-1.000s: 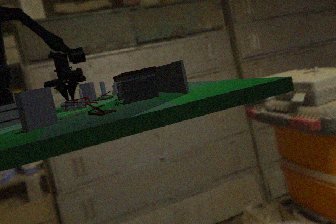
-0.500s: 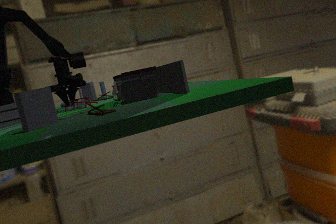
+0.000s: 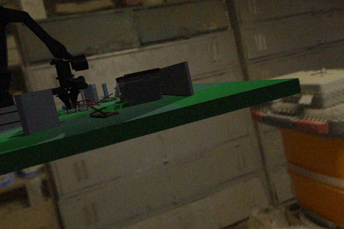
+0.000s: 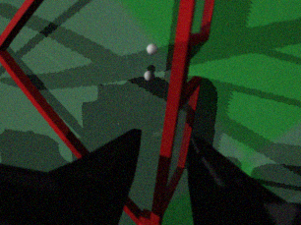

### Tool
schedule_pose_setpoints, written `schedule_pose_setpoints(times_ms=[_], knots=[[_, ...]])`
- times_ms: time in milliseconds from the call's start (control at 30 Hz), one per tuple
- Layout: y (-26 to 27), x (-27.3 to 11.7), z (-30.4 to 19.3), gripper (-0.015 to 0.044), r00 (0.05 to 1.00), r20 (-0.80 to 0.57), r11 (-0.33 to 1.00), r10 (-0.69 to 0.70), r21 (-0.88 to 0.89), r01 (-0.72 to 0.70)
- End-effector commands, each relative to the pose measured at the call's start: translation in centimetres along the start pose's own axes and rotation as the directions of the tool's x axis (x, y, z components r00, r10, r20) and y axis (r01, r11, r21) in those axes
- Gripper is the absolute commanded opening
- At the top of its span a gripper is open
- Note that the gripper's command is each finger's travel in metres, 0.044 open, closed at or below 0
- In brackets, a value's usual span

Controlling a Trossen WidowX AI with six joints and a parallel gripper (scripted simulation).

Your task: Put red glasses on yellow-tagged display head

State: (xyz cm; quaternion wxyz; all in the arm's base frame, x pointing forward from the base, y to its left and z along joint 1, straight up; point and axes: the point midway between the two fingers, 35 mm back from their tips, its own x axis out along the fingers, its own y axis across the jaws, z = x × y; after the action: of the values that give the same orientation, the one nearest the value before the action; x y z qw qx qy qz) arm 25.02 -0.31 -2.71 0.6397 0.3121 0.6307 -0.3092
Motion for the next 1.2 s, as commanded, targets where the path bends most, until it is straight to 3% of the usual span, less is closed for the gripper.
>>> schedule_pose_setpoints(times_ms=[0,467,733,1167], knots=[[0.0,0.0,0.0,0.0093,1.000,0.000,1.000,0.000,0.001,0.000],[0.0,0.0,0.0,0.0000,1.000,0.000,1.000,0.000,0.001,0.000],[0.0,-0.3,0.1,0.0000,1.000,0.000,1.000,0.000,0.001,0.000],[0.4,-8.3,0.4,0.0000,1.000,0.004,1.000,0.004,0.004,-0.004]])
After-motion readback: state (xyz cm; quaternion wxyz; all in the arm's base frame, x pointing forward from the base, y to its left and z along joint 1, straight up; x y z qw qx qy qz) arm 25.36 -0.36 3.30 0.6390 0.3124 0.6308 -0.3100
